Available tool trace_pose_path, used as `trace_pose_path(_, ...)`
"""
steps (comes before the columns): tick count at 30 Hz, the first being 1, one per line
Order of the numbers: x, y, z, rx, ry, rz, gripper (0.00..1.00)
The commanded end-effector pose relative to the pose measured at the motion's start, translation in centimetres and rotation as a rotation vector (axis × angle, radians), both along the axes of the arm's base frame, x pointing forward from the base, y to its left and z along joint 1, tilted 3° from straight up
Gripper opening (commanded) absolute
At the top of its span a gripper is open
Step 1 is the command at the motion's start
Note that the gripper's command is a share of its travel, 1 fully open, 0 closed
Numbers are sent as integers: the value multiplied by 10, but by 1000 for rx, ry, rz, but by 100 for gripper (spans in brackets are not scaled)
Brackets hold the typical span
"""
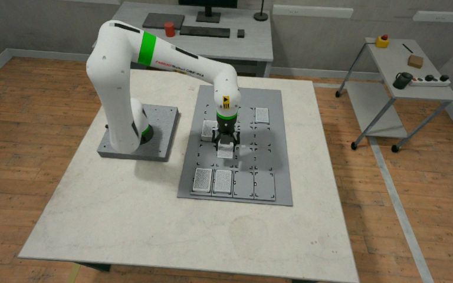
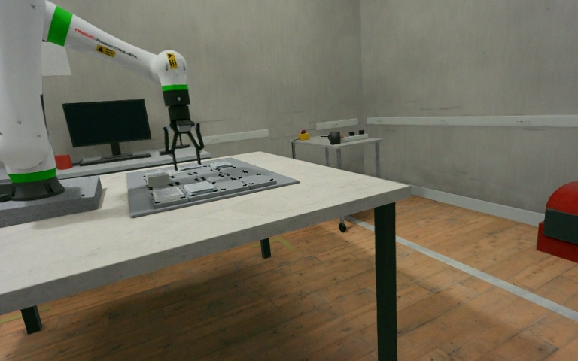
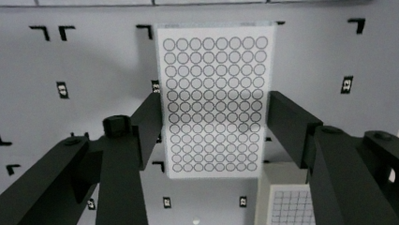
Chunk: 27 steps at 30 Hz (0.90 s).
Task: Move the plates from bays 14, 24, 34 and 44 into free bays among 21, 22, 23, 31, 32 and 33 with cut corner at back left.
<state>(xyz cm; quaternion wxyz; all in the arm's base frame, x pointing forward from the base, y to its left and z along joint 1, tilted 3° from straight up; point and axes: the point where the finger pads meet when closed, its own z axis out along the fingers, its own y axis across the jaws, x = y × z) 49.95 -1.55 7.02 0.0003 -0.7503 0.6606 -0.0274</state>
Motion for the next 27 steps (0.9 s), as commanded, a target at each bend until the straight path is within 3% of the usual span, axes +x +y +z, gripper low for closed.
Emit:
trace_pose_path(1,0,1,1,0,-2,0,10)
trace_pose_path(27,2,-1,-22,0,-2,0,10)
